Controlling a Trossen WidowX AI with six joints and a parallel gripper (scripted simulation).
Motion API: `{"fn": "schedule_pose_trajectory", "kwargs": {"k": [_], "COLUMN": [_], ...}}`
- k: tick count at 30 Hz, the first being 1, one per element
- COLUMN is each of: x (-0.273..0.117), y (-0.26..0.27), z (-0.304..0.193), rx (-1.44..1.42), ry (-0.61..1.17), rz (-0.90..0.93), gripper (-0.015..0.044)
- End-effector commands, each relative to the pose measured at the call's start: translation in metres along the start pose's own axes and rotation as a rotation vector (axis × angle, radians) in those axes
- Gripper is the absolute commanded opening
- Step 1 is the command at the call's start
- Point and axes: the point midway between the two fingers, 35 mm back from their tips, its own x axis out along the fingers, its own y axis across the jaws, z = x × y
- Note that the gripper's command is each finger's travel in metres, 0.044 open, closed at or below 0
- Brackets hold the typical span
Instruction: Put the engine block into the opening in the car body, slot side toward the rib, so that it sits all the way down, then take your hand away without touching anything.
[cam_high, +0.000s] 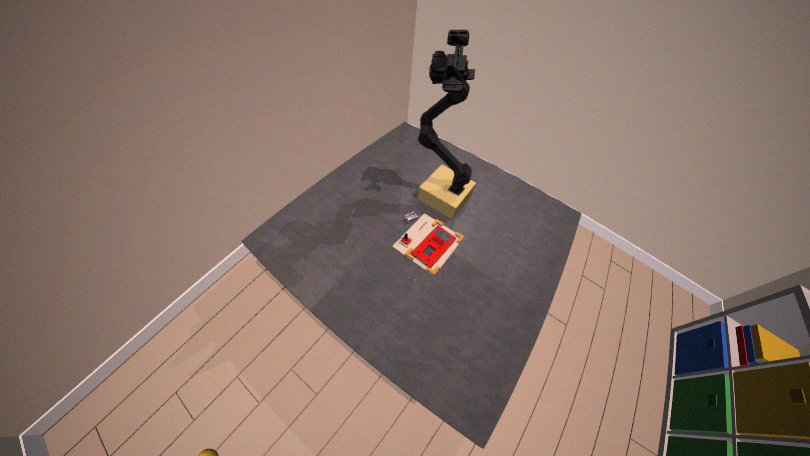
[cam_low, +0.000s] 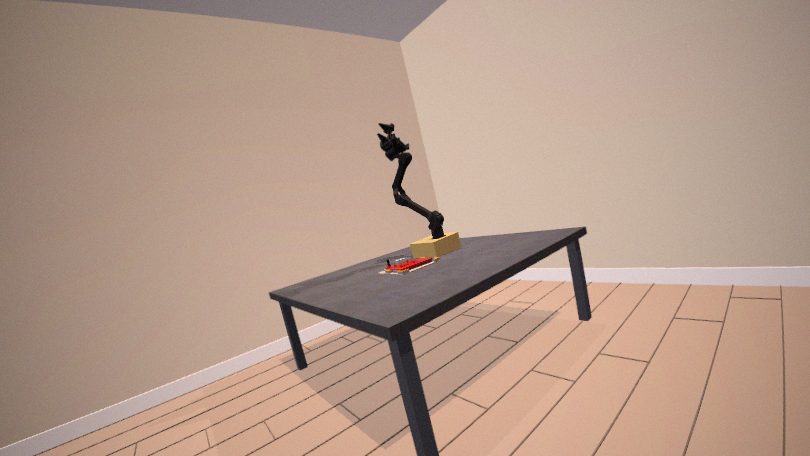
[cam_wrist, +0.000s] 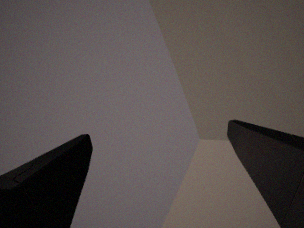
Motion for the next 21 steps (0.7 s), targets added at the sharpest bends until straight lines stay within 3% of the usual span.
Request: {"fn": "schedule_pose_trajectory", "kwargs": {"k": [1, 7, 21], "x": [0.000, -0.005, -0.014], "y": [0.000, -0.002, 0.000], "z": [0.000, -0.020, -0.070], "rx": [0.000, -0.058, -0.511], "ry": [0.000, 0.030, 0.049], "rz": [0.000, -0.005, 0.061], "gripper": [0.0426, 0.0440, 0.0440]}}
